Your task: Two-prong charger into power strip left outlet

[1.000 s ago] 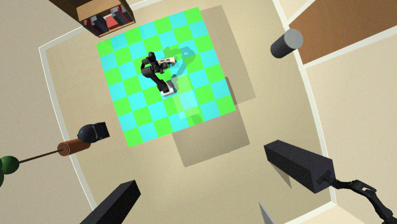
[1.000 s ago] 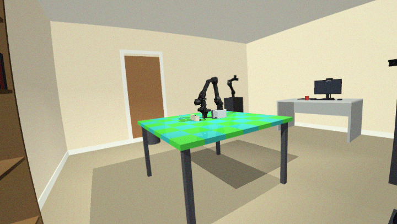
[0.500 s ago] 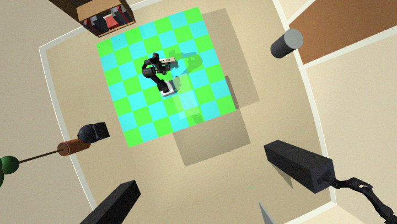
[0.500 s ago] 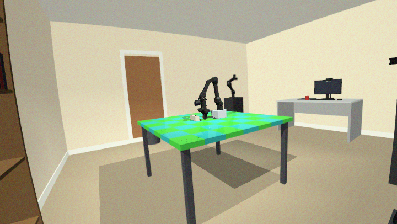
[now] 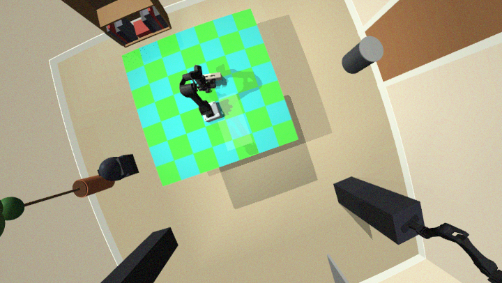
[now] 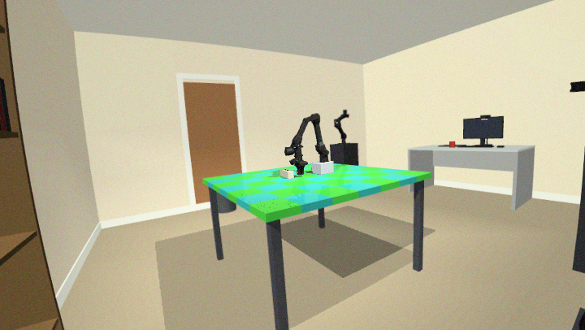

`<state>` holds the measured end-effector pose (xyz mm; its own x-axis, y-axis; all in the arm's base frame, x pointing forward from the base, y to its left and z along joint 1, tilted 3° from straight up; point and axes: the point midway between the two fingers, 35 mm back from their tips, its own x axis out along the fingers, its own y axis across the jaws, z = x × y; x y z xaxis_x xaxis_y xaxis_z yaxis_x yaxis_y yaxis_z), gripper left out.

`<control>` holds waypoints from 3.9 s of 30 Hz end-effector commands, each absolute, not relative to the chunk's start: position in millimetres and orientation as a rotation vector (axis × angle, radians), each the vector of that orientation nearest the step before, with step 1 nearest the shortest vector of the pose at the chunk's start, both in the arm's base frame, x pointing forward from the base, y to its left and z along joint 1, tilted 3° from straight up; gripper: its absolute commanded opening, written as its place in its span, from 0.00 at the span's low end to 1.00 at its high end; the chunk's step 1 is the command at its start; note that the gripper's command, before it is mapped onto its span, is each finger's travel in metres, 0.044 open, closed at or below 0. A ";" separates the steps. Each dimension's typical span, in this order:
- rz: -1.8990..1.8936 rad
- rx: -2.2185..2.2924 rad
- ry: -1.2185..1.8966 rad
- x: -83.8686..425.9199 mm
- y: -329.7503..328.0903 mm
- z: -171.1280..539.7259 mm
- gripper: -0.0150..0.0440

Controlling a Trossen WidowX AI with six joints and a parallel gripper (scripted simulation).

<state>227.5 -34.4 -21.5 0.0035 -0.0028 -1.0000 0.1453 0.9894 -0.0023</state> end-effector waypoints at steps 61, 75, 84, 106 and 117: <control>-0.153 0.160 1.559 263.0 -46.9 -20.7 0.25; -0.153 0.160 1.559 264.9 -47.4 -20.5 0.25; -0.153 0.160 1.558 265.6 -47.6 -20.7 0.25; -0.153 0.160 1.558 272.0 -48.8 -20.2 0.25; -0.153 0.160 1.558 275.3 -49.5 -19.9 0.25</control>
<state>273.3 -49.7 -20.5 0.0060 -0.0003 -1.0000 0.1959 0.9806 0.0009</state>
